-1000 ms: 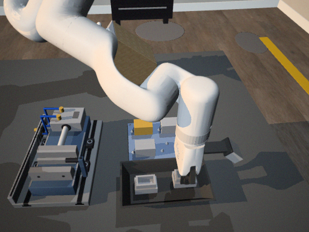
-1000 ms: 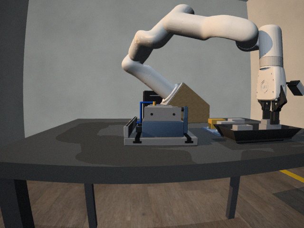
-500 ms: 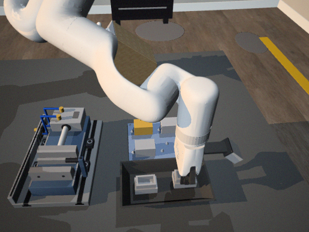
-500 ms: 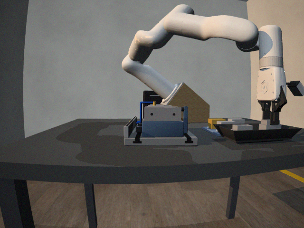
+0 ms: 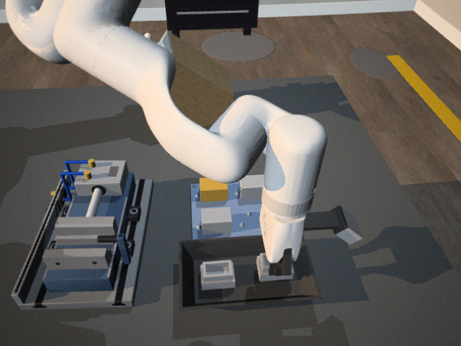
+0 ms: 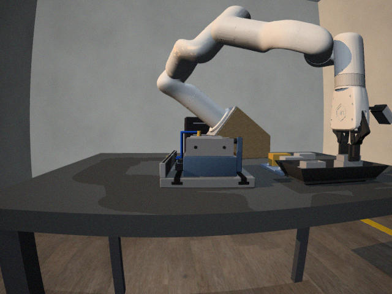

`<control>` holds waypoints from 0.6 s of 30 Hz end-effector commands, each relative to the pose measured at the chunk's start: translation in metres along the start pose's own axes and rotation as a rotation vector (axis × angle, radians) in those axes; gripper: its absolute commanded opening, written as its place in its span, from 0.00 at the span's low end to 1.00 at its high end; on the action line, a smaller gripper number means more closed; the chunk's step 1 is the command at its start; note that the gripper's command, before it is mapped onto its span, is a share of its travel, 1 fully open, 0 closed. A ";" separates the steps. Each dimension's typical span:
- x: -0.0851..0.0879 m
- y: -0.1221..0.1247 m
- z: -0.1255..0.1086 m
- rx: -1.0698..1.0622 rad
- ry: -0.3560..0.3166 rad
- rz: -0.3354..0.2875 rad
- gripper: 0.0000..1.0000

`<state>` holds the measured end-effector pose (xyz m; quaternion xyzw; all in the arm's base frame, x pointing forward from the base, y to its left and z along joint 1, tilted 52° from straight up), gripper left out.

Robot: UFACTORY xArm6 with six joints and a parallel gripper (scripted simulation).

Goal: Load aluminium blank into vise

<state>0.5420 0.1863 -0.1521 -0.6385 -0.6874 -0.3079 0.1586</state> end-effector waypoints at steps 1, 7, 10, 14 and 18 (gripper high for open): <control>0.001 0.001 0.000 -0.002 0.003 -0.003 0.00; -0.002 0.001 0.000 -0.002 0.003 -0.003 0.00; -0.003 0.001 0.000 -0.002 0.003 -0.003 0.00; -0.004 0.002 0.000 -0.002 0.003 -0.003 0.00; -0.006 0.002 0.000 -0.002 0.003 -0.003 0.00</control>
Point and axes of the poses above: the point where the finger pads meet when closed, its own x axis back along the fingers, its own y axis across the jaws, z = x × y, the point moved 6 cm from there along x, back along the fingers, and after that the axes turned 11 degrees about -x, right-handed, at the moved point
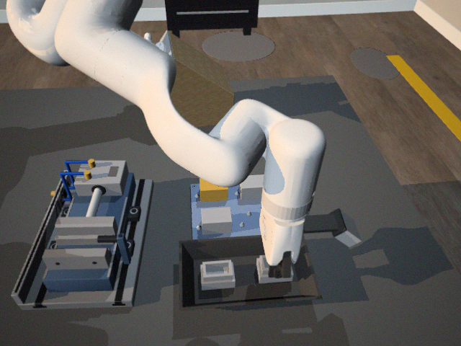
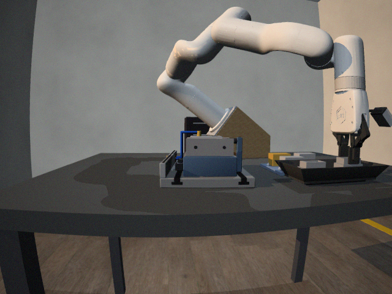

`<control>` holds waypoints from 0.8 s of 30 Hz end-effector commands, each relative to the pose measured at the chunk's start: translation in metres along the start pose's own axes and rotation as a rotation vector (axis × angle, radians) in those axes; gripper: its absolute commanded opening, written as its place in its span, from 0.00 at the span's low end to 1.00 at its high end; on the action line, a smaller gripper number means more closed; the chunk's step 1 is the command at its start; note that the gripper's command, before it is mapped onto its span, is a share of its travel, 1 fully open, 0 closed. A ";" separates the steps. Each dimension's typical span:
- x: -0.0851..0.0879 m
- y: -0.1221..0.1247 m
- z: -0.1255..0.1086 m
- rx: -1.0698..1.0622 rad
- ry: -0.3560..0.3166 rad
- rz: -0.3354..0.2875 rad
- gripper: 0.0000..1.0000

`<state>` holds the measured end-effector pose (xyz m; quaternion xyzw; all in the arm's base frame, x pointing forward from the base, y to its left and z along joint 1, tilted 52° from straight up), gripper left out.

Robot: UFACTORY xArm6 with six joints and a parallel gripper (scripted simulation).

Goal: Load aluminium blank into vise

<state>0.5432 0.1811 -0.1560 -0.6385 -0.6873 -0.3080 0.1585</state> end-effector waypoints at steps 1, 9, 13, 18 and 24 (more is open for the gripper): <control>0.000 0.001 0.000 -0.001 0.003 -0.003 0.00; -0.003 0.001 0.000 -0.001 0.003 -0.003 0.00; -0.003 0.001 0.000 -0.001 0.003 -0.003 0.00; -0.003 0.001 0.000 -0.001 0.003 -0.003 0.00; -0.003 0.001 0.000 -0.001 0.003 -0.003 0.00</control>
Point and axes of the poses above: the point where the finger pads meet when closed, its own x axis back along the fingers, its own y axis across the jaws, z = x × y, the point moved 6 cm from there along x, back along the fingers, and after that the axes turned 11 degrees about -x, right-handed, at the moved point
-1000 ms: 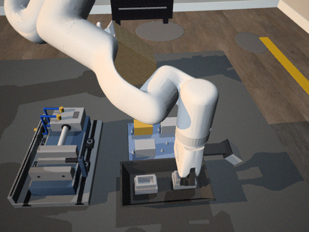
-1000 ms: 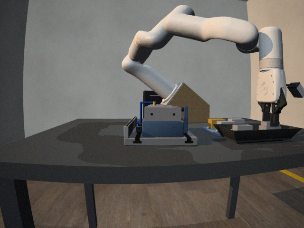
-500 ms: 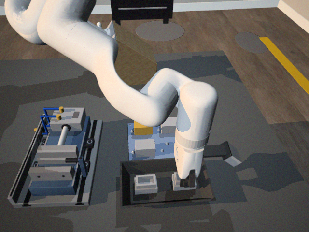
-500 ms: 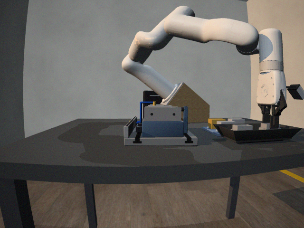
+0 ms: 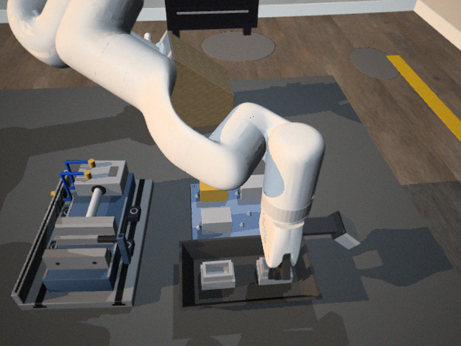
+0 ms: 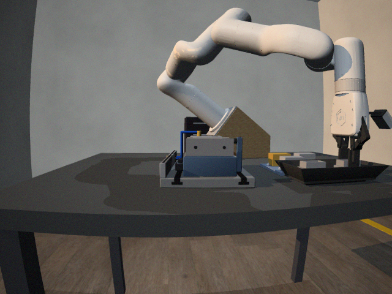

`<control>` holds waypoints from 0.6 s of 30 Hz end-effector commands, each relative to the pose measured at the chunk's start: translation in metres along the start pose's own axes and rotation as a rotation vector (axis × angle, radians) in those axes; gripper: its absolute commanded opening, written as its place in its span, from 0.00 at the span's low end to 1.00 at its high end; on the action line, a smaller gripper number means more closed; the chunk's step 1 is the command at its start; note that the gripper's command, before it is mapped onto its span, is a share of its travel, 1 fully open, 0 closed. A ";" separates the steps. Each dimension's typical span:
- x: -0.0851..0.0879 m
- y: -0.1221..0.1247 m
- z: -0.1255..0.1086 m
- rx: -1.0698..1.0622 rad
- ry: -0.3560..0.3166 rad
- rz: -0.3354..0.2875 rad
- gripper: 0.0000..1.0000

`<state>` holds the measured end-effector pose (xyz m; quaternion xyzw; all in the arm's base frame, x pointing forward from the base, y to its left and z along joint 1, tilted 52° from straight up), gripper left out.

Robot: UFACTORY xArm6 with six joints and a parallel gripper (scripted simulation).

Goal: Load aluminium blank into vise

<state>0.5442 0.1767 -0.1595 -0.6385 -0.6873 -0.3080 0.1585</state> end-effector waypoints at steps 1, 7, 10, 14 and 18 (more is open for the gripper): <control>0.002 0.001 0.000 -0.001 0.003 -0.003 0.00; 0.002 0.001 0.000 -0.001 0.003 -0.003 0.69; 0.002 0.001 0.000 -0.001 0.003 -0.003 0.69; 0.002 0.001 0.000 -0.001 0.003 -0.003 0.69; 0.002 0.001 0.000 -0.001 0.003 -0.003 0.69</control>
Point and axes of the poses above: the point where the finger pads meet when closed, its own x axis back along the fingers, its own y axis across the jaws, z = x × y, the point moved 6 cm from there along x, back along the fingers, and after that the axes turned 11 degrees about -x, right-handed, at the moved point
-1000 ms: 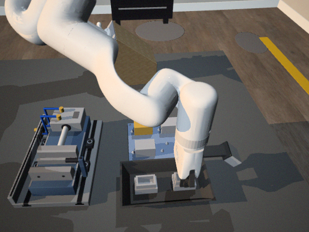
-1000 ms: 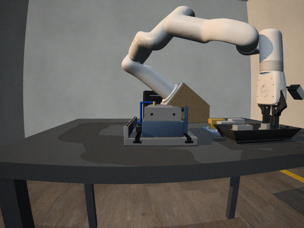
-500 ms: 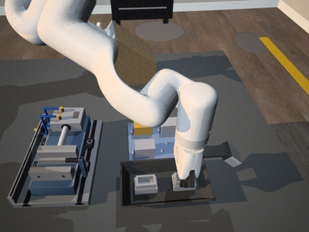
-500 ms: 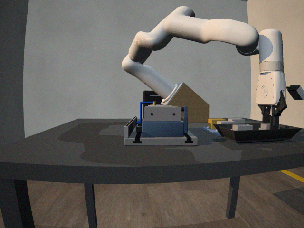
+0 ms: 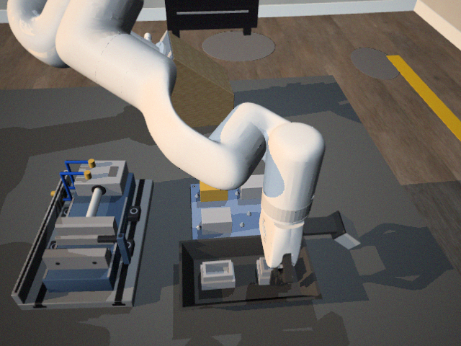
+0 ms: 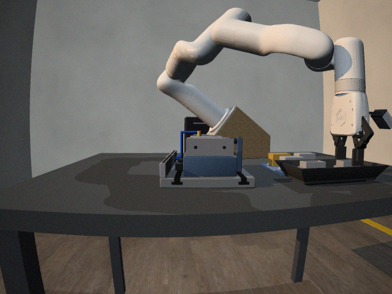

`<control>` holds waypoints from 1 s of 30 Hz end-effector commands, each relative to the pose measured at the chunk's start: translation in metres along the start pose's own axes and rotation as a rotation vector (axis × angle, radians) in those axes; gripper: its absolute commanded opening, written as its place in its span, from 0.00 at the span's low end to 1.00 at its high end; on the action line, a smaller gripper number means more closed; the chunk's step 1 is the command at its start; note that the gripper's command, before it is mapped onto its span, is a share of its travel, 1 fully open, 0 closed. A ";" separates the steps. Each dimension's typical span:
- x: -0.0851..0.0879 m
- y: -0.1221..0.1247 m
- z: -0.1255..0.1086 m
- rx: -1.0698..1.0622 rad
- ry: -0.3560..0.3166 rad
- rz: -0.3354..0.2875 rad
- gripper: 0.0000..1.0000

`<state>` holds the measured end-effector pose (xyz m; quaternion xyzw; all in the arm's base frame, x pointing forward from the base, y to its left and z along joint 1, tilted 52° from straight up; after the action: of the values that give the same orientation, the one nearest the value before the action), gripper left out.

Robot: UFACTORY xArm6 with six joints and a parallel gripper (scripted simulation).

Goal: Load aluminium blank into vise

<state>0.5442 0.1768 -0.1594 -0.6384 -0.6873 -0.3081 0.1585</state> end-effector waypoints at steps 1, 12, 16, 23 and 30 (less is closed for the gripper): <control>0.002 0.001 0.000 -0.001 0.003 -0.003 0.69; 0.002 0.001 0.000 -0.001 0.003 -0.003 0.69; 0.002 0.001 0.000 -0.001 0.003 -0.003 0.69; 0.002 0.001 0.000 -0.001 0.003 -0.003 0.69; 0.010 0.001 0.000 -0.001 0.003 -0.003 0.69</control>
<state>0.5438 0.1780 -0.1584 -0.6387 -0.6872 -0.3078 0.1585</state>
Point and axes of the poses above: the point where the finger pads meet when closed, its own x axis back along the fingers, its own y axis across the jaws, z = x × y, the point moved 6 cm from there along x, back along the fingers, and after that the axes turned 11 degrees about -x, right-handed, at the moved point
